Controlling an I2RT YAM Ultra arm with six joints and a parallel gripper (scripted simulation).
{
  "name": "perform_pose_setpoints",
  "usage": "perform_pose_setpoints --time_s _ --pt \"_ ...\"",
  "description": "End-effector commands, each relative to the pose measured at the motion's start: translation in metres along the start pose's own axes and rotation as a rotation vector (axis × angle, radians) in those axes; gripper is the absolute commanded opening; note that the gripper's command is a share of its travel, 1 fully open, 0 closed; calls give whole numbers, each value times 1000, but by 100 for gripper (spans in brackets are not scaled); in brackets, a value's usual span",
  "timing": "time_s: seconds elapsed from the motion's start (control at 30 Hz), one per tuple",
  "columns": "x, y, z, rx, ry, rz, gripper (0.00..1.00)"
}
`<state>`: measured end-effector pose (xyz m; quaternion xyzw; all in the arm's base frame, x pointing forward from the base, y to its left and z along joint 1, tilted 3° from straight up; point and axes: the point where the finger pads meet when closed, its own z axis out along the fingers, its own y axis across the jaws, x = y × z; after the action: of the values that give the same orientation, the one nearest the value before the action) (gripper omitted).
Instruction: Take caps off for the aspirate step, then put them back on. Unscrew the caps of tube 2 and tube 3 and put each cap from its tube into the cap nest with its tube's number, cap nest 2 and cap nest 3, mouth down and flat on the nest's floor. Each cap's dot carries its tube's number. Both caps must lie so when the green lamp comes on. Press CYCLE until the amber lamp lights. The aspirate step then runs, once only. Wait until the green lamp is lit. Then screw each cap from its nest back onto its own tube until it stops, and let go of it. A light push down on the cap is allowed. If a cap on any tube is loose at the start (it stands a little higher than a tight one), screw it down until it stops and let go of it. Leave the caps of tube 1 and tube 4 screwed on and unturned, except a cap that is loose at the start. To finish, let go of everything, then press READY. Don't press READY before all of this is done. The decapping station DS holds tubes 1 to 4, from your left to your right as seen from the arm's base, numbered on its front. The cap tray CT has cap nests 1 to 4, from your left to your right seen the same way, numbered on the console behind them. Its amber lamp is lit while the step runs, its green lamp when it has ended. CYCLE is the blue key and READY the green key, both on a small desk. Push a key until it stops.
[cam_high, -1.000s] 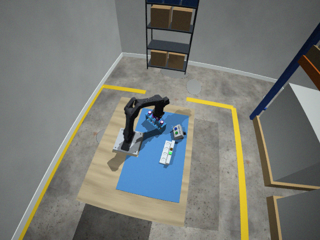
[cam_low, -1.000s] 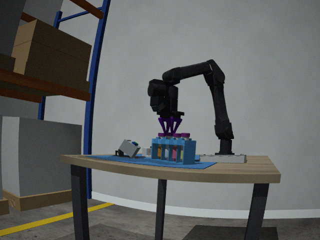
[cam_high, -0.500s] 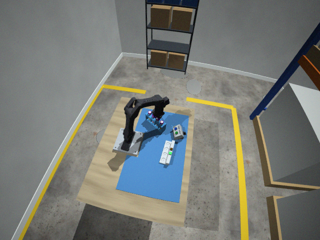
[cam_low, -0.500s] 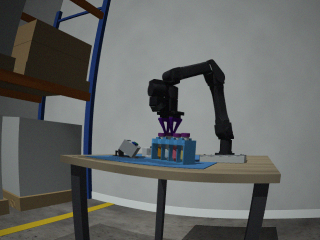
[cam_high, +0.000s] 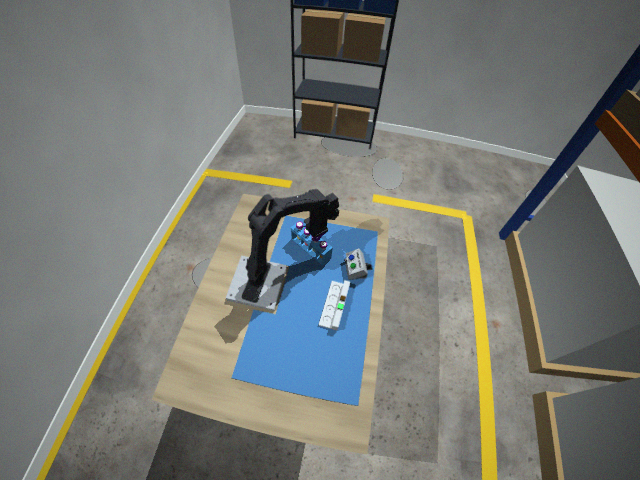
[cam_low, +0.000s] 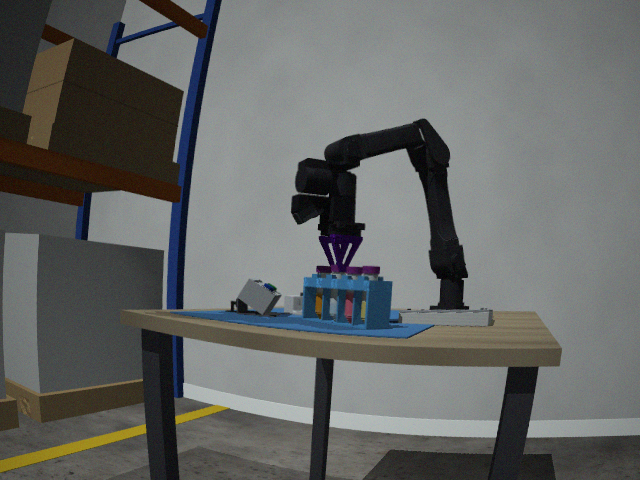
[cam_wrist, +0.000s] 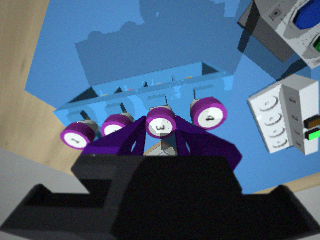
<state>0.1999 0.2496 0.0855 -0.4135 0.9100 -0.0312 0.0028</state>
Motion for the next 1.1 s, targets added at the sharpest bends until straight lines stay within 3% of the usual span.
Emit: perform_pose_setpoints --time_s 0.0,0.17,0.37,0.4,0.83,1.07 --pt "-2 0 -4 -3 -17 169 0" --pt "-2 0 -4 -4 -17 321 0" --pt "-2 0 -4 -4 -17 321 0" --pt "-2 0 -4 -4 -17 321 49" --pt "-2 0 -4 -4 -17 281 49" --pt "-2 0 -5 -2 -17 1 49"
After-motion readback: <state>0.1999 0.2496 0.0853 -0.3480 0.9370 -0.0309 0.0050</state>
